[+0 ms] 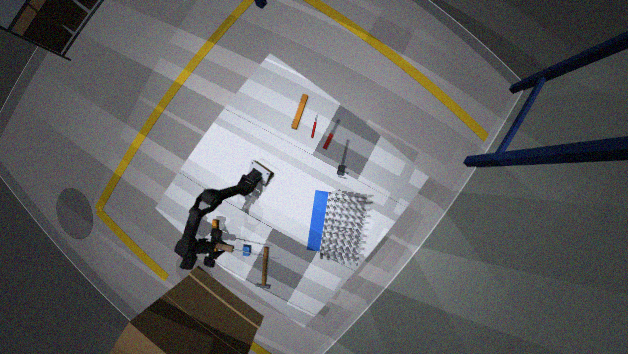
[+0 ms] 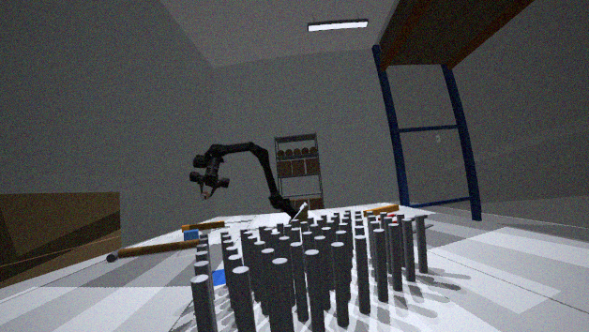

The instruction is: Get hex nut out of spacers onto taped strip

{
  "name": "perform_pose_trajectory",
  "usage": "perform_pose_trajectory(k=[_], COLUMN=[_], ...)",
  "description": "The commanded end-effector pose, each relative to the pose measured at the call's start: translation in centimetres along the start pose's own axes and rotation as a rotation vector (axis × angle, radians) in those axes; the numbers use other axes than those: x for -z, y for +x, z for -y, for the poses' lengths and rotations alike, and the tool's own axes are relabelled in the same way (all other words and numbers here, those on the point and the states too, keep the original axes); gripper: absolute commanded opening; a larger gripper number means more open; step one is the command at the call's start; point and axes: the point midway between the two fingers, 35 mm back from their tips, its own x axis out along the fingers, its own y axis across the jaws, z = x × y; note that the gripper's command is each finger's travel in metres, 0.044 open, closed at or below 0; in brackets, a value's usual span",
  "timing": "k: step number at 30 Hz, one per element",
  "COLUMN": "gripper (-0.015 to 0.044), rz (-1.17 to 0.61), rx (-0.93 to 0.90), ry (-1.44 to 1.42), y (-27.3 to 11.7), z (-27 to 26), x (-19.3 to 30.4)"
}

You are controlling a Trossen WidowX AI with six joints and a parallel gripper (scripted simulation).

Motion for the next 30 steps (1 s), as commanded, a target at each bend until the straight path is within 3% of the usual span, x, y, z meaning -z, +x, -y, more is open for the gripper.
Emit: perform_pose_trajectory(k=[1, 30], gripper=[0.0, 0.0], rz=[-0.017, -0.047], rx=[0.03, 0.245], ry=[0.022, 0.102], y=[0.8, 7.5], z=[0.2, 2.4], x=[0.5, 6.4])
